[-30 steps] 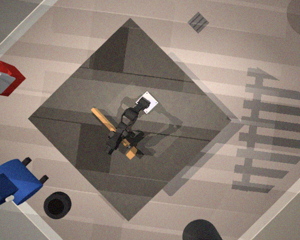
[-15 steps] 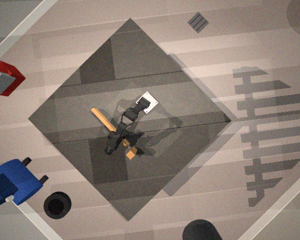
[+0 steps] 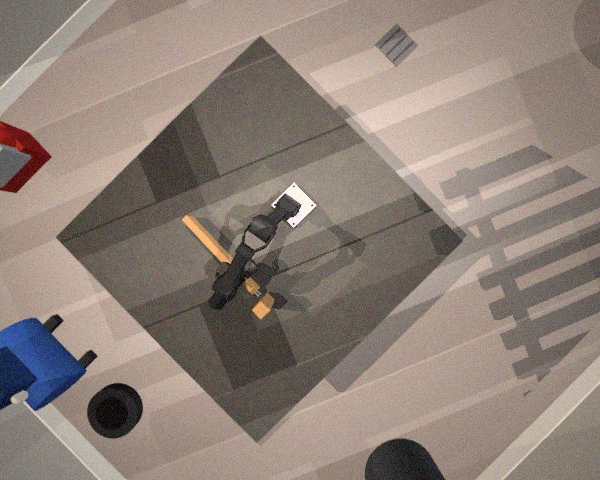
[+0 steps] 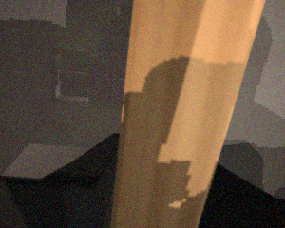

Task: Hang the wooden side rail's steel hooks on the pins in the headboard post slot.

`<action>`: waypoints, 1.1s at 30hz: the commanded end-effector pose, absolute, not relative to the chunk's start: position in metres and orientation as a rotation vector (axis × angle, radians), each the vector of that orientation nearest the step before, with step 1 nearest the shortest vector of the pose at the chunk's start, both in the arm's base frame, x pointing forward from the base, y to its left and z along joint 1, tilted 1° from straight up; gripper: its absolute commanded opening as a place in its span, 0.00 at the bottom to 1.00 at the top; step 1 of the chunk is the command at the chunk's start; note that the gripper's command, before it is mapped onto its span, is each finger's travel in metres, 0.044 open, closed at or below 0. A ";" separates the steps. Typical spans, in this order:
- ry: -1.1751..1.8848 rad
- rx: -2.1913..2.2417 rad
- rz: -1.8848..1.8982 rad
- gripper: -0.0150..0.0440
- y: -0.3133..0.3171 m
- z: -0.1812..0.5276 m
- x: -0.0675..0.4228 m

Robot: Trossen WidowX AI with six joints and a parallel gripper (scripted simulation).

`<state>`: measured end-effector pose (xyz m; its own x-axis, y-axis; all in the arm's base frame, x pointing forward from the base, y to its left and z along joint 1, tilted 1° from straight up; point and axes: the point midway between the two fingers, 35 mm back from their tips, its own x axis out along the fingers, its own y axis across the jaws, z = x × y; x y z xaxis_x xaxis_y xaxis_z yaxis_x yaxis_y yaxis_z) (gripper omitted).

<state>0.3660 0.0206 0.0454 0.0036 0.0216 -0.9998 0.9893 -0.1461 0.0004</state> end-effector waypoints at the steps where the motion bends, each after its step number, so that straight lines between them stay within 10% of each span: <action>1: 1.132 1.346 -1.292 0.25 0.020 0.054 0.369; 33: 1.132 1.346 -1.292 0.25 0.020 0.059 0.368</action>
<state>0.3658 0.0205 0.0508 0.0028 0.0216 -0.9998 0.9892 -0.1465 -0.0004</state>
